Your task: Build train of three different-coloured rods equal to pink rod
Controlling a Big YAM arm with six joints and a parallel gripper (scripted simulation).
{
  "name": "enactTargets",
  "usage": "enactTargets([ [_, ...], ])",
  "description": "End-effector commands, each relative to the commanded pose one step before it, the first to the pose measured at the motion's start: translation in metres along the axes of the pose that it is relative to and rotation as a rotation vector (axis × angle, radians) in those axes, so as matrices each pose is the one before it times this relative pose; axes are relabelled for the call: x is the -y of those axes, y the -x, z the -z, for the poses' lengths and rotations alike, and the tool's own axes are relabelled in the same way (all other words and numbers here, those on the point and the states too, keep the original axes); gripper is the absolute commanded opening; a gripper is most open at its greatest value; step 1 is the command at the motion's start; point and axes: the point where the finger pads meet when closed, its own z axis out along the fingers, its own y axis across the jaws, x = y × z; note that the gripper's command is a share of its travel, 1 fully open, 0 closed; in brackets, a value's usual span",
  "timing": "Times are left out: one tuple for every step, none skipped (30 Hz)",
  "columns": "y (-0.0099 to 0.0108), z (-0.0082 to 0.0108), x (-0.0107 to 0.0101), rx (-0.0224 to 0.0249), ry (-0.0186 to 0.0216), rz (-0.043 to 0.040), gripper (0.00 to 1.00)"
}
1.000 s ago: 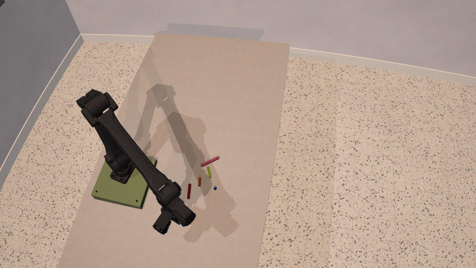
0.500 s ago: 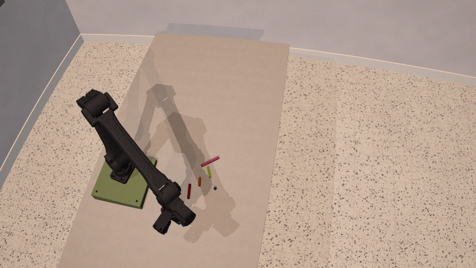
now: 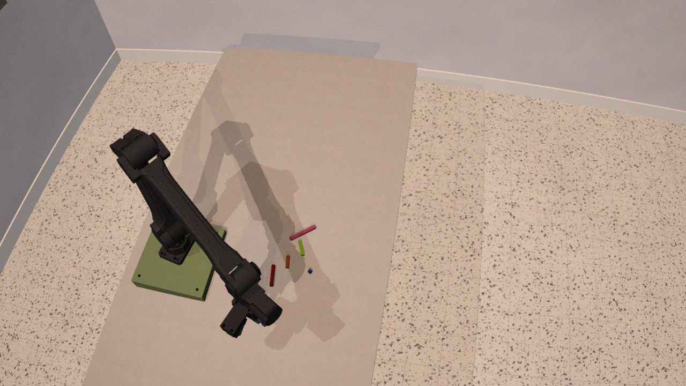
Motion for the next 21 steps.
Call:
enactTargets([
  [0.00623, 0.01078, -0.02232, 0.00772, 0.04679, -0.01340, 0.23],
  [0.00000, 0.00000, 0.00000, 0.00000, 0.00000, 0.00000, 0.23],
  [-0.00062, -0.00169, 0.00318, -0.00175, -0.00916, -0.00053, 0.23],
  [-0.00023, -0.00203, 0.00110, -0.00001, 0.00003, 0.00003, 0.23],
  [-0.00043, -0.00237, 0.00215, -0.00066, -0.00340, -0.00009, 0.23],
  [-0.00062, -0.00270, 0.00315, -0.00127, -0.00664, -0.00005, 0.23],
  [-0.00070, -0.00305, 0.00357, -0.00144, -0.00751, -0.00006, 0.23],
  [-0.00079, -0.00340, 0.00399, -0.00160, -0.00838, -0.00007, 0.23],
  [-0.00036, -0.00158, 0.00101, -0.00043, -0.00220, 0.00041, 0.23],
  [-0.00022, -0.00100, -0.00002, -0.00003, -0.00005, 0.00056, 0.23],
  [-0.00024, -0.00108, -0.00002, -0.00003, -0.00006, 0.00057, 0.23],
  [-0.00026, -0.00116, -0.00002, -0.00004, -0.00006, 0.00062, 0.23],
  [-0.00027, -0.00123, -0.00002, -0.00004, -0.00007, 0.00066, 0.23],
  [-0.00029, -0.00130, -0.00002, -0.00004, -0.00007, 0.00070, 0.23],
  [-0.00030, -0.00137, -0.00002, -0.00004, -0.00007, 0.00074, 0.23],
  [-0.00032, -0.00143, -0.00002, -0.00004, -0.00008, 0.00066, 0.23],
  [-0.00033, -0.00148, -0.00003, -0.00004, -0.00008, 0.00073, 0.23],
  [0.00000, 0.00000, 0.00000, 0.00000, 0.00000, 0.00000, 0.23],
  [0.00000, 0.00000, 0.00000, 0.00000, 0.00000, 0.00000, 0.23],
  [-0.00034, -0.00153, -0.00002, -0.00005, -0.00008, 0.00229, 0.23],
  [-0.00035, -0.00157, -0.00002, -0.00005, -0.00009, 0.00021, 0.23],
])
